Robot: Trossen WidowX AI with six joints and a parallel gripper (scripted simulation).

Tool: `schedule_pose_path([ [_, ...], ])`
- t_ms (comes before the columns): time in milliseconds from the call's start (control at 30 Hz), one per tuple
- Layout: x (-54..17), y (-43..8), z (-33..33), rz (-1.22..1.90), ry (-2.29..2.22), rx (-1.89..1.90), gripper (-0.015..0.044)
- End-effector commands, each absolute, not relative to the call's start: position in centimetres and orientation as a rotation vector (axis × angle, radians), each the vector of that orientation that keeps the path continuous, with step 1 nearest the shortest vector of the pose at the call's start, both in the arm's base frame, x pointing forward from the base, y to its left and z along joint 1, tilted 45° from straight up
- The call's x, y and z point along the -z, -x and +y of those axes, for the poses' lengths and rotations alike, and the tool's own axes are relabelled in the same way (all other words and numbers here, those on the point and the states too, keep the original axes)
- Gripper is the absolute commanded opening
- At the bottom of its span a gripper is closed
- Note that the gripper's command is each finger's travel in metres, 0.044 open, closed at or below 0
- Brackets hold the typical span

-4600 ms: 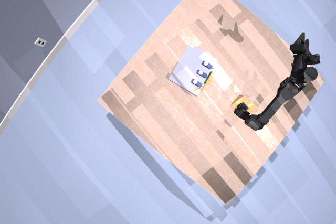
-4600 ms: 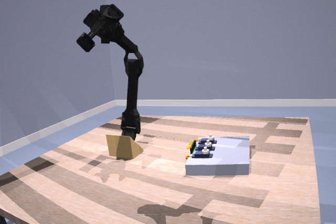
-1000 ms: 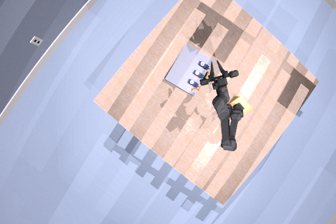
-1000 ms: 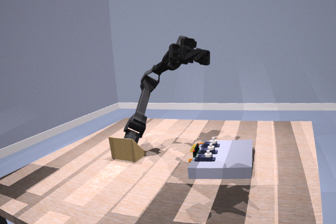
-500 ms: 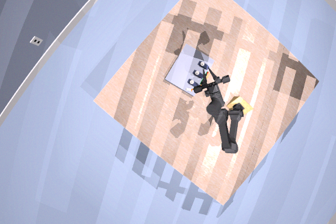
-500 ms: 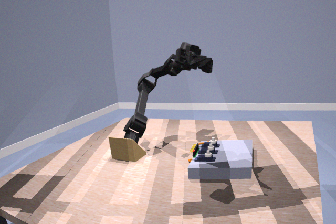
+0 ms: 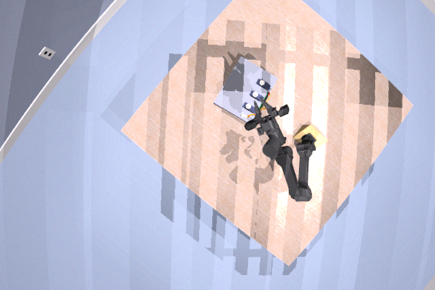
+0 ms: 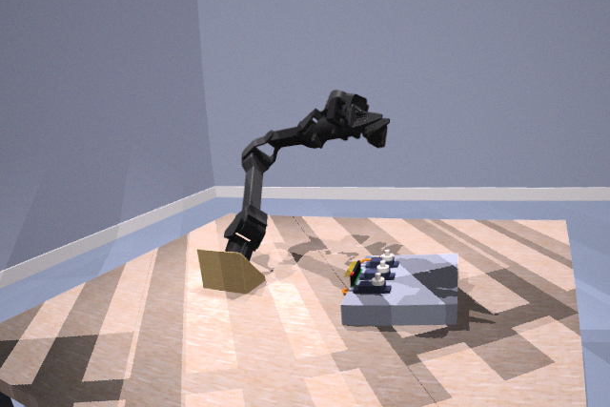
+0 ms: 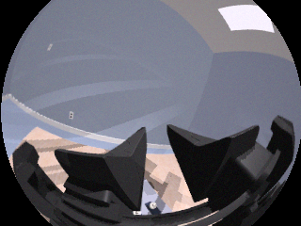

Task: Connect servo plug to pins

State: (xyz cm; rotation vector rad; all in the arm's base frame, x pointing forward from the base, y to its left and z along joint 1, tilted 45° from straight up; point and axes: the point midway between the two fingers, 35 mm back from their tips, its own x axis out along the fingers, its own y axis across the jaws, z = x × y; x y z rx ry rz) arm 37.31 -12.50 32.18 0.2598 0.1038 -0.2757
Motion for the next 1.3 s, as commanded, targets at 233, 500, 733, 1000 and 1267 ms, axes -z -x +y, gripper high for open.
schedule_pose_path([
  [233,-32.7,-36.1,-8.8,0.066,-0.185,0.205,0.0115],
  [500,-32.8,-35.3,-6.6,0.041,-0.139,0.157,0.0115],
  [733,-32.9,-34.4,-4.8,0.017,-0.102,0.116,0.0115],
  [1000,-32.9,-33.3,-2.8,-0.013,-0.059,0.069,0.0115],
  [1267,-32.8,-31.8,-0.5,-0.052,-0.011,0.013,0.0115],
])
